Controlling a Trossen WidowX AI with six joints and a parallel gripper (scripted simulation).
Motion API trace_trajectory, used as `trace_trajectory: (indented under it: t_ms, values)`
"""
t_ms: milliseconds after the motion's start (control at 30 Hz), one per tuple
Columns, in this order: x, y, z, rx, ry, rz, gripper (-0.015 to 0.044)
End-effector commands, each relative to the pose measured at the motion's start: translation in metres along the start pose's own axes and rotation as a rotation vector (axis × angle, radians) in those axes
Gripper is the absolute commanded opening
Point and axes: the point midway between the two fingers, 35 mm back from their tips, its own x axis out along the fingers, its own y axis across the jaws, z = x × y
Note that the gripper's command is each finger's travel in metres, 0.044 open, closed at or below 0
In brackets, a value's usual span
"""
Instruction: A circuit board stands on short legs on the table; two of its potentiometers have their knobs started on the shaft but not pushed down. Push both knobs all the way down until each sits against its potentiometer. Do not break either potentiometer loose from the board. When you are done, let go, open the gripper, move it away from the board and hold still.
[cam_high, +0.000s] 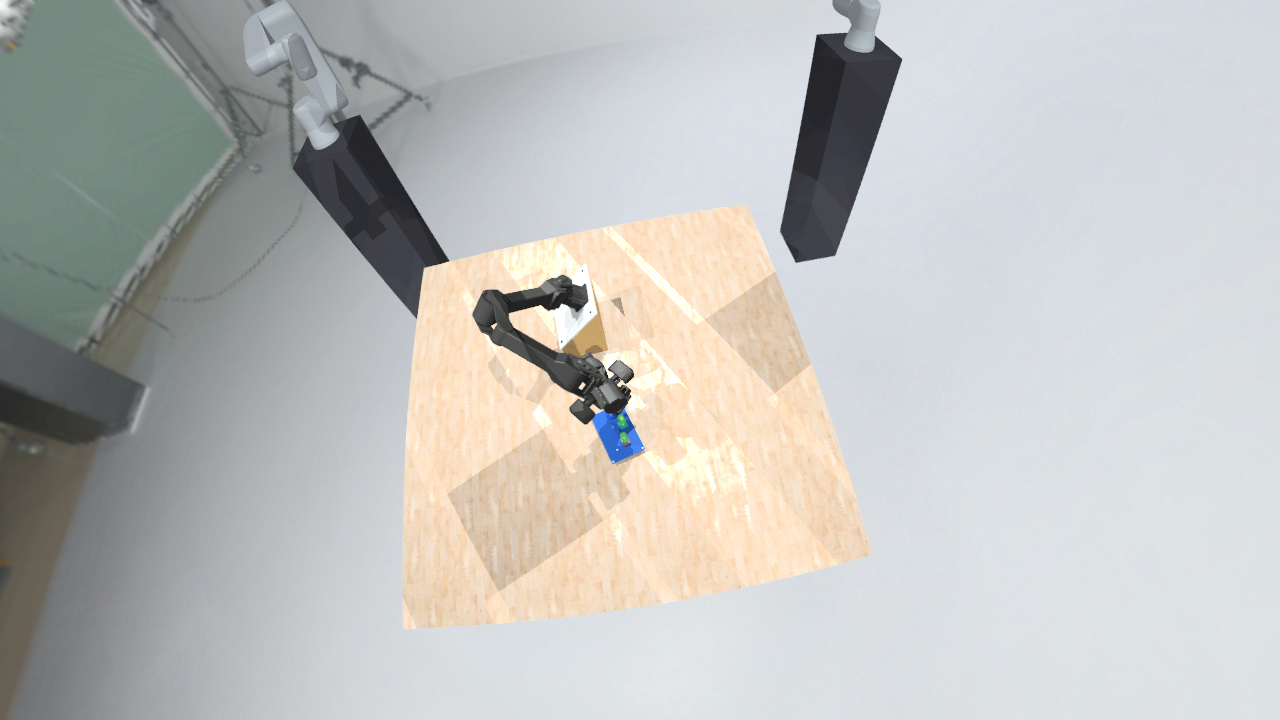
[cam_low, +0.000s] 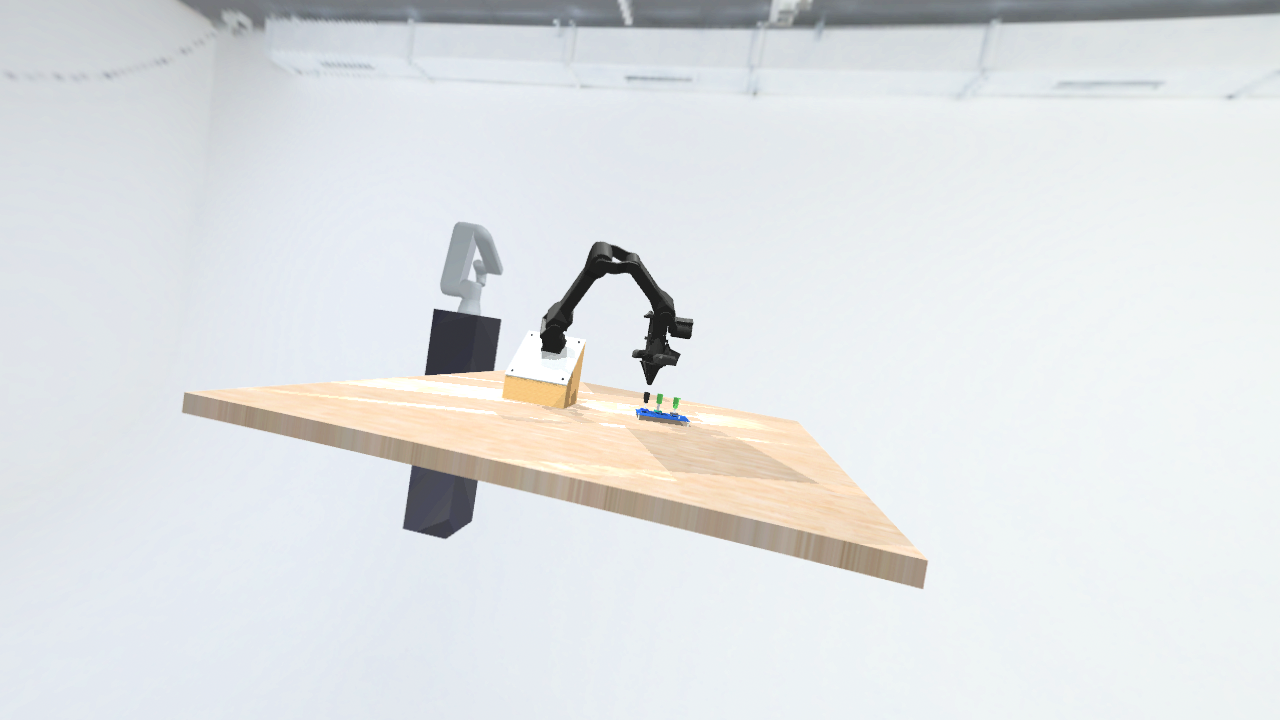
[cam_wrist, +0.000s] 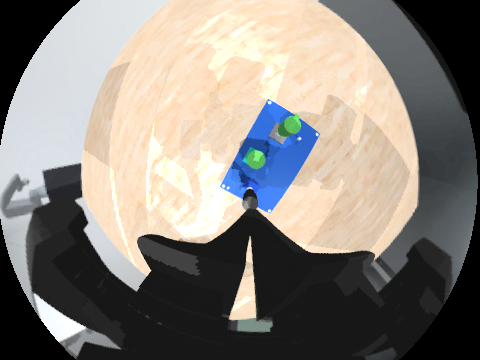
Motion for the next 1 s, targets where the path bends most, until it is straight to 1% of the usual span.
trace_trajectory:
  t_ms: [0,233,967]
  values:
    - [0.008,0.001,-0.002,-0.008,0.008,-0.003,0.0]
    - [0.019,0.001,-0.003,-0.008,0.009,-0.003,0.0]
    - [0.021,0.001,-0.003,-0.008,0.009,-0.003,0.0]
